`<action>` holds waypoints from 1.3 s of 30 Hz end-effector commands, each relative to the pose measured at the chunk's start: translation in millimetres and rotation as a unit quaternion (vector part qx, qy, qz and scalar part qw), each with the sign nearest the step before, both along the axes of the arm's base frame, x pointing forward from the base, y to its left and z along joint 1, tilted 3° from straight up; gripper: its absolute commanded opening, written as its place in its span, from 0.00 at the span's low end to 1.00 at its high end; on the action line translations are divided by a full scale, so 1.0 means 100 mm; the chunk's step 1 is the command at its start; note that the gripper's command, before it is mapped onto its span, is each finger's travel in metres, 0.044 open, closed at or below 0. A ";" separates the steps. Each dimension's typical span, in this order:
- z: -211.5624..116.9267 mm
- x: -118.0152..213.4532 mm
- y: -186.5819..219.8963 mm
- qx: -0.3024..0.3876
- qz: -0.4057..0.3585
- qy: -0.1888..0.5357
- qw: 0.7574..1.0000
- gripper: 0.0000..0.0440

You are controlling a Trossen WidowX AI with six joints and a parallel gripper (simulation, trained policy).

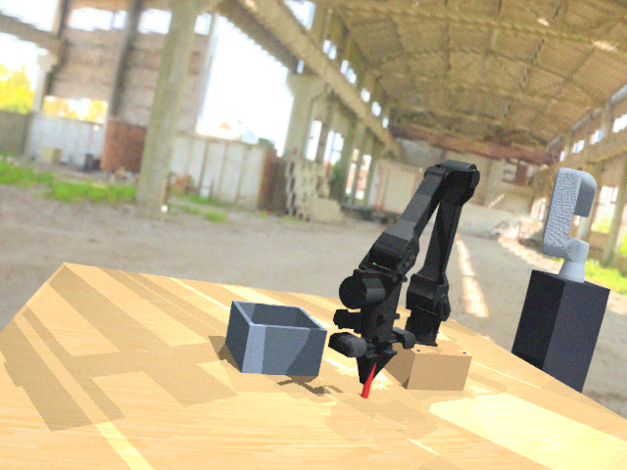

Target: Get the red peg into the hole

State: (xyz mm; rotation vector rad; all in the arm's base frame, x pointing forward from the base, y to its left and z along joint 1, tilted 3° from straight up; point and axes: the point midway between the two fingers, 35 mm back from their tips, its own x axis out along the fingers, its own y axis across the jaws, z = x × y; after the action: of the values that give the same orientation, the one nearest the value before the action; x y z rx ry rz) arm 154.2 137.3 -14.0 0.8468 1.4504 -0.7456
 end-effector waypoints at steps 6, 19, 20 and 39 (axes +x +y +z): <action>0.17 0.16 -0.02 -0.013 0.024 -0.032 0.999 0.00; 0.60 0.46 -0.13 -0.048 0.065 -0.085 0.993 0.02; 0.64 0.49 -0.14 -0.051 0.067 -0.089 0.993 0.01; 1.18 1.12 -0.56 -0.089 0.046 -0.130 0.986 0.00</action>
State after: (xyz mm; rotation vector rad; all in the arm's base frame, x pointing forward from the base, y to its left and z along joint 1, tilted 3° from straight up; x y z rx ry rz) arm 259.1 88.9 99.8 0.7062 1.1761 -0.6479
